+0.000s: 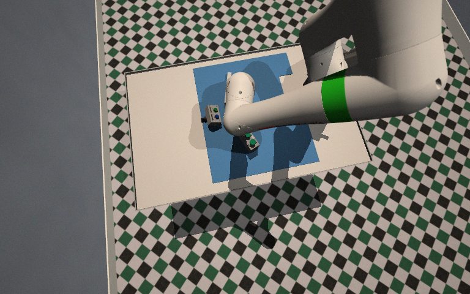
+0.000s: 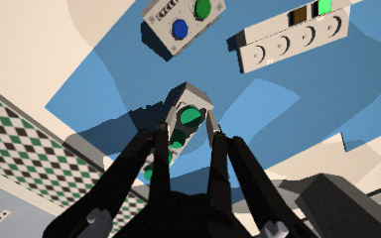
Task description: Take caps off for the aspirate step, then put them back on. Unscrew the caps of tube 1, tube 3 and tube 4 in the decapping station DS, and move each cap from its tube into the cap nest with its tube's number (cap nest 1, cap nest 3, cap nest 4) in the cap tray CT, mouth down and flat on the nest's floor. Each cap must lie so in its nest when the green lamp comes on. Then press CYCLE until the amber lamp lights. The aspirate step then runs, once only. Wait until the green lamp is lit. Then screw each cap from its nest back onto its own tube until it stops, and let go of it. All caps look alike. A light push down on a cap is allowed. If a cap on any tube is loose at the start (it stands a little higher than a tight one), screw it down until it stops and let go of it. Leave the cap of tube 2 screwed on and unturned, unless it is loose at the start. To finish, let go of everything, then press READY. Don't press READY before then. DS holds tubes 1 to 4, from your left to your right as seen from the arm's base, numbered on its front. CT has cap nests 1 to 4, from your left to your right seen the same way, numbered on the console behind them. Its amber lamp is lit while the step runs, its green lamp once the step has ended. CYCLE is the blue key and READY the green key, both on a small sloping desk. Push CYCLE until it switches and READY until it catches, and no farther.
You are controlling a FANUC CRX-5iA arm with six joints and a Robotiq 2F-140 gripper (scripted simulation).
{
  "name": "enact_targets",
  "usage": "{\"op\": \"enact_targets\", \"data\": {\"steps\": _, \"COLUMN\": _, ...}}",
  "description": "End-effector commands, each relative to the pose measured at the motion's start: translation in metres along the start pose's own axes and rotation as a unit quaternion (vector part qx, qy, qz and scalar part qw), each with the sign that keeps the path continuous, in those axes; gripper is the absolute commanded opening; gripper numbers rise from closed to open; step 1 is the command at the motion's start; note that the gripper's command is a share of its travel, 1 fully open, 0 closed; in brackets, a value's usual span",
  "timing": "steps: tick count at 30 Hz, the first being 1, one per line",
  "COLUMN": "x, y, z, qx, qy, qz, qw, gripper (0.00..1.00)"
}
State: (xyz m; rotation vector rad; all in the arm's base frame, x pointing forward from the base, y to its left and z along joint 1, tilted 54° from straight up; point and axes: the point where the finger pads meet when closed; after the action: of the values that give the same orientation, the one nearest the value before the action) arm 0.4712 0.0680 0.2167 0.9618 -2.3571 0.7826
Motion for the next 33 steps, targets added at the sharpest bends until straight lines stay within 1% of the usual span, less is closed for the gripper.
{"op": "enact_targets", "data": {"steps": 1, "x": 0.0001, "y": -0.0002, "z": 0.0002, "qx": 0.029, "qy": -0.019, "qz": -0.008, "qw": 0.999, "gripper": 0.35}}
{"op": "enact_targets", "data": {"steps": 3, "x": 0.0000, "y": -0.0002, "z": 0.0002, "qx": 0.029, "qy": -0.019, "qz": -0.008, "qw": 0.999, "gripper": 0.35}}
{"op": "enact_targets", "data": {"steps": 4, "x": 0.0000, "y": -0.0002, "z": 0.0002, "qx": 0.029, "qy": -0.019, "qz": -0.008, "qw": 0.999, "gripper": 0.00}}
{"op": "enact_targets", "data": {"steps": 18, "x": 0.0000, "y": -0.0002, "z": 0.0002, "qx": 0.029, "qy": -0.019, "qz": -0.008, "qw": 0.999, "gripper": 0.00}}
{"op": "enact_targets", "data": {"steps": 22, "x": -0.0001, "y": -0.0002, "z": 0.0002, "qx": -0.071, "qy": -0.018, "qz": -0.010, "qw": 0.997, "gripper": 0.00}}
{"op": "enact_targets", "data": {"steps": 25, "x": -0.0002, "y": -0.0002, "z": 0.0002, "qx": -0.145, "qy": -0.017, "qz": -0.012, "qw": 0.989, "gripper": 0.00}}
{"op": "enact_targets", "data": {"steps": 28, "x": -0.0004, "y": -0.0002, "z": 0.0002, "qx": -0.219, "qy": -0.016, "qz": -0.013, "qw": 0.976, "gripper": 0.00}}
{"op": "enact_targets", "data": {"steps": 30, "x": -0.0004, "y": -0.0002, "z": 0.0002, "qx": -0.219, "qy": -0.016, "qz": -0.013, "qw": 0.976, "gripper": 0.00}}
{"op": "enact_targets", "data": {"steps": 33, "x": -0.0005, "y": -0.0002, "z": 0.0002, "qx": -0.292, "qy": -0.015, "qz": -0.014, "qw": 0.956, "gripper": 0.00}}
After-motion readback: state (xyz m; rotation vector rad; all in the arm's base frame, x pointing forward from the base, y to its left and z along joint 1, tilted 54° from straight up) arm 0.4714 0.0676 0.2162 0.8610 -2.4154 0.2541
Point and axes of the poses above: the point where the finger pads meet when closed, its own x axis back along the fingers, its own z axis across the jaws, y = z × x, and after that the axes turned 14 degrees about x, right-handed
